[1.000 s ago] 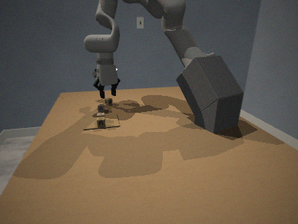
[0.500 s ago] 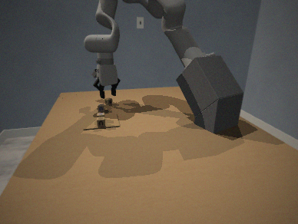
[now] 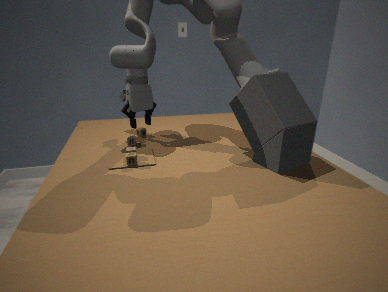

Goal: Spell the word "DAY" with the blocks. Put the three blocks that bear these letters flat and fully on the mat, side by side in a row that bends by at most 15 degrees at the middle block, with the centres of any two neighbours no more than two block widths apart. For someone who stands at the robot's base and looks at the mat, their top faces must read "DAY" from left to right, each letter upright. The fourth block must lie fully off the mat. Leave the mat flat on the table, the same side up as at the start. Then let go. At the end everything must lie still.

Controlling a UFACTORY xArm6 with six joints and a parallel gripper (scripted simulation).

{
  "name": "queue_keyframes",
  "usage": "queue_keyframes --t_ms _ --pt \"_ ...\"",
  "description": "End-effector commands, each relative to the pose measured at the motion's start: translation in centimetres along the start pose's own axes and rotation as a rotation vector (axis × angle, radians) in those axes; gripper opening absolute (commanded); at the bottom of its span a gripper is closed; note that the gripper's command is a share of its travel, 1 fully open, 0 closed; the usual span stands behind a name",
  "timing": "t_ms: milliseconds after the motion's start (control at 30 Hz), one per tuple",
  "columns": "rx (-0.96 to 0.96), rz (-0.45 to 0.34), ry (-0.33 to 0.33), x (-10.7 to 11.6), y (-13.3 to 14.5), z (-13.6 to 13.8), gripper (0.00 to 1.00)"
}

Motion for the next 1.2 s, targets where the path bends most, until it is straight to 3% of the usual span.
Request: queue_keyframes --t_ms 0,767,1167 --pt "-0.001 0.001 -0.002 0.1 0.0 -0.1 0.69" --pt "-0.001 0.001 -0.002 -3.1 0.0 -0.1 0.69" --pt "-0.001 0.001 -0.002 -3.4 0.0 -0.1 0.69"
Point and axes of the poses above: the point where the finger pads meet when closed, its own x axis back along the fingers, its own z axis across the jaws, y = z × x, the point moved 6 cm from there along x, back along the fingers, and after that the axes turned 13 degrees about -x, right-handed, at the moved point
